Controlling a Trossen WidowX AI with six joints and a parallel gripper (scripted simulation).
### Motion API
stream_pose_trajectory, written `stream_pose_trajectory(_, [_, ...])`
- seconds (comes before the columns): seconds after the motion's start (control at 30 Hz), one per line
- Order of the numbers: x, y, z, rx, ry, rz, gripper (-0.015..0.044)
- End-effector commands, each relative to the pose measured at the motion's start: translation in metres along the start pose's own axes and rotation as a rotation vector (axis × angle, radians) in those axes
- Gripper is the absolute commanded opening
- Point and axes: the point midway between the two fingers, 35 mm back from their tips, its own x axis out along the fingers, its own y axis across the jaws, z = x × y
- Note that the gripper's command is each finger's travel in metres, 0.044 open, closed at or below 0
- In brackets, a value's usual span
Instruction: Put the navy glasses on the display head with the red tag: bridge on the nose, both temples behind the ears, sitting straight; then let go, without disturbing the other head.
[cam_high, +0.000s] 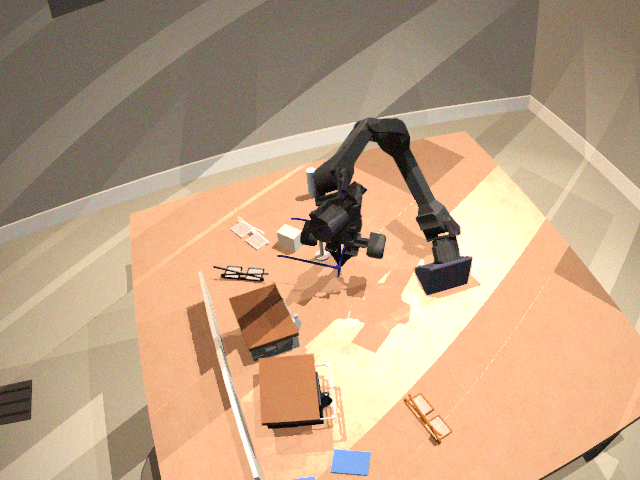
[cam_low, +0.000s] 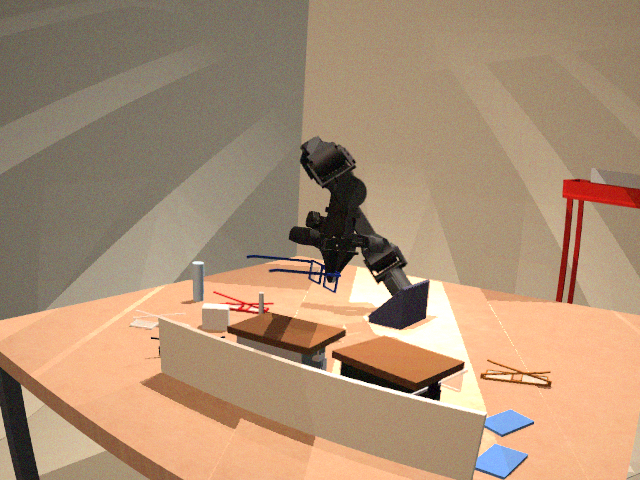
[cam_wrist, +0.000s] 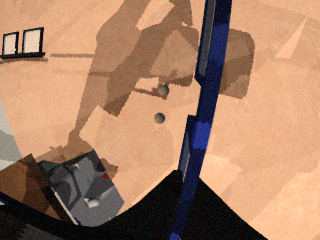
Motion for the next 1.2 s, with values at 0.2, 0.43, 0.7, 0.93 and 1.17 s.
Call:
stream_pose_trajectory(0.2, [-0.019,-0.03,-0.044,-0.076,0.019,0.112,0.0])
stream_pose_trajectory(0.43, [-0.031,-0.058,-0.072,-0.131,0.036,0.194,0.0])
stream_pose_trajectory(0.7, [-0.043,-0.095,-0.098,-0.19,0.061,0.291,0.0])
stream_pose_trajectory(0.93, [-0.051,-0.13,-0.117,-0.239,0.086,0.38,0.0])
stream_pose_trajectory(1.17, [-0.056,-0.164,-0.131,-0.281,0.113,0.461,0.0])
